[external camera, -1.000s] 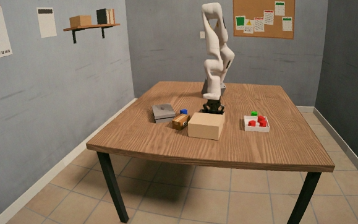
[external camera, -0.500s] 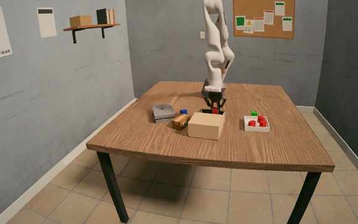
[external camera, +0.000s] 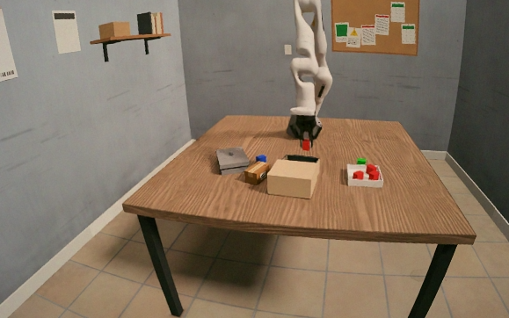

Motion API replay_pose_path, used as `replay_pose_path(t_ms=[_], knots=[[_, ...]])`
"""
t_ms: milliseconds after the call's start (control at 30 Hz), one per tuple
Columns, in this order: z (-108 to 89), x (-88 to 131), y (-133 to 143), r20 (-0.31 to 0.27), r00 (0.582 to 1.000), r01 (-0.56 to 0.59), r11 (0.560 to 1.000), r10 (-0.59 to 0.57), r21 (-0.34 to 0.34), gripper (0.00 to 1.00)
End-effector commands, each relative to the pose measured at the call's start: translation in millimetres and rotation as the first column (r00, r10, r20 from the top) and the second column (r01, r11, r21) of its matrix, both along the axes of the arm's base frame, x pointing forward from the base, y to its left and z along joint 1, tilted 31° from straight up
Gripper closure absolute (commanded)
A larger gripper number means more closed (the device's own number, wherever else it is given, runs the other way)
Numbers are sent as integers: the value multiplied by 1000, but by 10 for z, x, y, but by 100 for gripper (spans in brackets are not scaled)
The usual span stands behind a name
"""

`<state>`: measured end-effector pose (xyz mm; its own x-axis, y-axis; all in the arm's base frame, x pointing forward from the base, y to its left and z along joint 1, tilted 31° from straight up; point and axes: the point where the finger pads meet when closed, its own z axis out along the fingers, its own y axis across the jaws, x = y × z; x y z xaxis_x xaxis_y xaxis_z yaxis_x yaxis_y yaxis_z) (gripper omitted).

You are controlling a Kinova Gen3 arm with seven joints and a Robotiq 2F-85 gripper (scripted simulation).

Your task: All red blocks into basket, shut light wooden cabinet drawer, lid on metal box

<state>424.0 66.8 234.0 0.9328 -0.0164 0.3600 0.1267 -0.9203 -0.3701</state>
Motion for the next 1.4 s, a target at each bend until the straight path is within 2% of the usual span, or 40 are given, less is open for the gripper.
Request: replay_pose_path(t_ms=[0, 433, 1367], knots=[[161, -12, -199, 11, 1000, 28, 1000, -28, -8, 90], [323, -93, -269, 9, 1000, 27, 1000, -27, -7, 90], [351, -115, -235, 4, 999, 37, 999, -37, -3, 90]])
